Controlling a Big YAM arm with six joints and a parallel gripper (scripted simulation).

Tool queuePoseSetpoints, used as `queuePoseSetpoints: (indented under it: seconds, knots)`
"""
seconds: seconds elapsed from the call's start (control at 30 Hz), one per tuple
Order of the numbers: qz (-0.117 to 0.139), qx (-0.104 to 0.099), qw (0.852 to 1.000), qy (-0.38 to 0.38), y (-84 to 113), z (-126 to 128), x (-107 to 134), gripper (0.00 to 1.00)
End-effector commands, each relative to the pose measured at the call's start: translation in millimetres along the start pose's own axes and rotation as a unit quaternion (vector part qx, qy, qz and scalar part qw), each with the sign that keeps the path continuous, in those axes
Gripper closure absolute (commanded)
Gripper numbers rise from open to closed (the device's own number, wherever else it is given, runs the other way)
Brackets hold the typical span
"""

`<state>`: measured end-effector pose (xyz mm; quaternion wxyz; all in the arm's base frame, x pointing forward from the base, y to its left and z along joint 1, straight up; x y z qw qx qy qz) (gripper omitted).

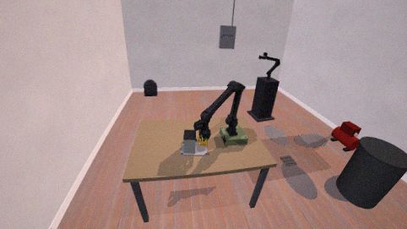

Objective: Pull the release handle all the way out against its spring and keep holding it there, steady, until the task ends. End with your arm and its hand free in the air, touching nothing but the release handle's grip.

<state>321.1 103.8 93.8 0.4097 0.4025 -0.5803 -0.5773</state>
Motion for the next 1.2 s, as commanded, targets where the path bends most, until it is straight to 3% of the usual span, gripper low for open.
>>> queuePoseSetpoints:
  seconds: [0.0,0.33,0.37,1.17]
  knots:
    - [-0.001,-0.001,1.0,0.007,-5.8,-1.8,-4.1,0.48]
    - [-0.001,-0.001,1.0,0.007,-5.8,-1.8,-4.1,0.48]
    - [-0.001,-0.001,1.0,0.007,-5.8,-1.8,-4.1,1.0]
    - [-0.001,-0.001,1.0,0.007,-5.8,-1.8,-4.1,1.0]
Point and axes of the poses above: the point where the finger pads meet when closed, its own y axis back along the fingers, its own z axis across the jaws, x = y × z, the point moved 5 cm from there along y, back along the fingers, and after that the axes turned 6 degrees about -y, right-handed, at the moved point
